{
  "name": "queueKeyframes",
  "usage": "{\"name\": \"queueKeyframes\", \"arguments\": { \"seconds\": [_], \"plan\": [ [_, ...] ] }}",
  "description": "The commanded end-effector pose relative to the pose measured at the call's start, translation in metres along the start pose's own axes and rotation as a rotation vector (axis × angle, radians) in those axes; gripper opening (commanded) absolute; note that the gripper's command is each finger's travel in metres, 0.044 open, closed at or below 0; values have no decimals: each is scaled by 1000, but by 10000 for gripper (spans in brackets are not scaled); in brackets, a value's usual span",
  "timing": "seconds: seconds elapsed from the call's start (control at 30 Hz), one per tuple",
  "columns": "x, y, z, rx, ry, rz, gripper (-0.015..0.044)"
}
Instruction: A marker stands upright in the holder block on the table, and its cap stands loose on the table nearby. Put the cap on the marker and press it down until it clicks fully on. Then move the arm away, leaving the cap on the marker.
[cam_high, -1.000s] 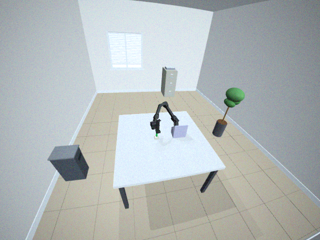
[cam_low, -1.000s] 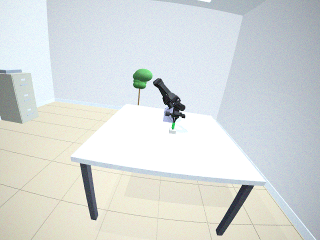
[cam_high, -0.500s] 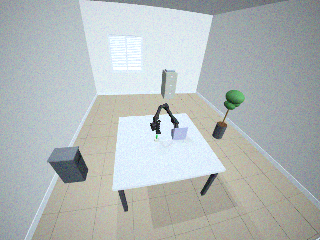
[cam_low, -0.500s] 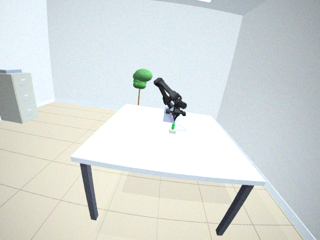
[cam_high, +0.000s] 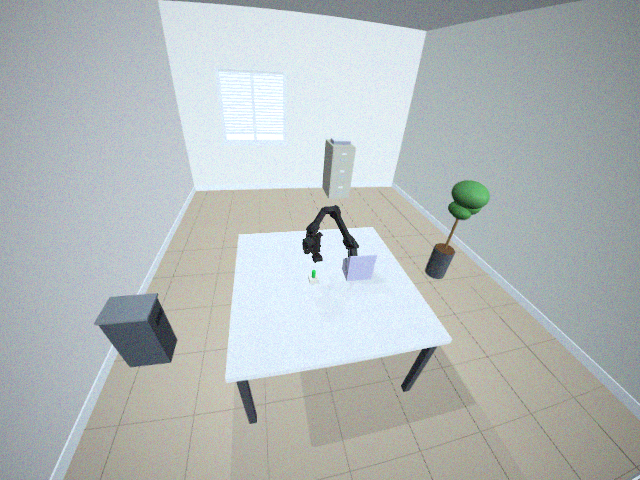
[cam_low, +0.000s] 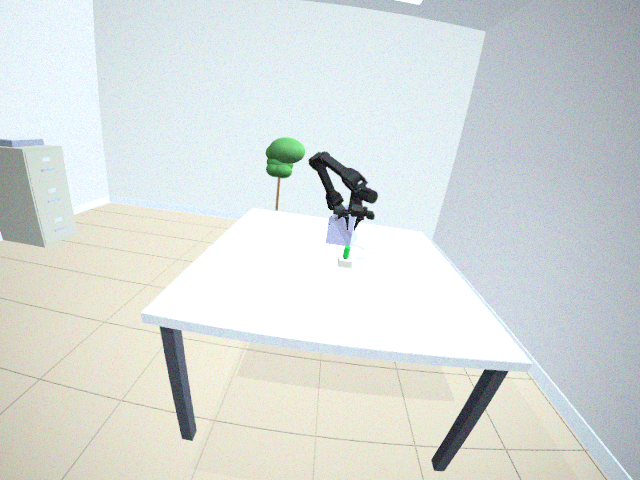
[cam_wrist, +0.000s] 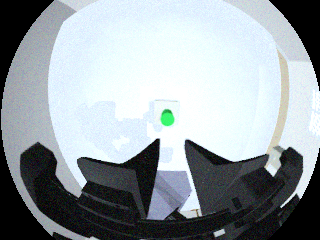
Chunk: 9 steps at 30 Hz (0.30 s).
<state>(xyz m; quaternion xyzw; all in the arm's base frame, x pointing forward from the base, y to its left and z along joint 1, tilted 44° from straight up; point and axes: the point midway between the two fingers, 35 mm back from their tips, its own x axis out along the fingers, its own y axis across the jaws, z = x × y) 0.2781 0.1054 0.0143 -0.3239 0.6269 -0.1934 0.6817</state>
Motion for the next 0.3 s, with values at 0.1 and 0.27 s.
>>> {"name": "queueKeyframes", "arguments": {
  "seconds": [0.1,0.27],
  "plan": [
    [-3,0,1,8,-2,5,315],
    [-3,0,1,8,-2,5,440]
  ]
}}
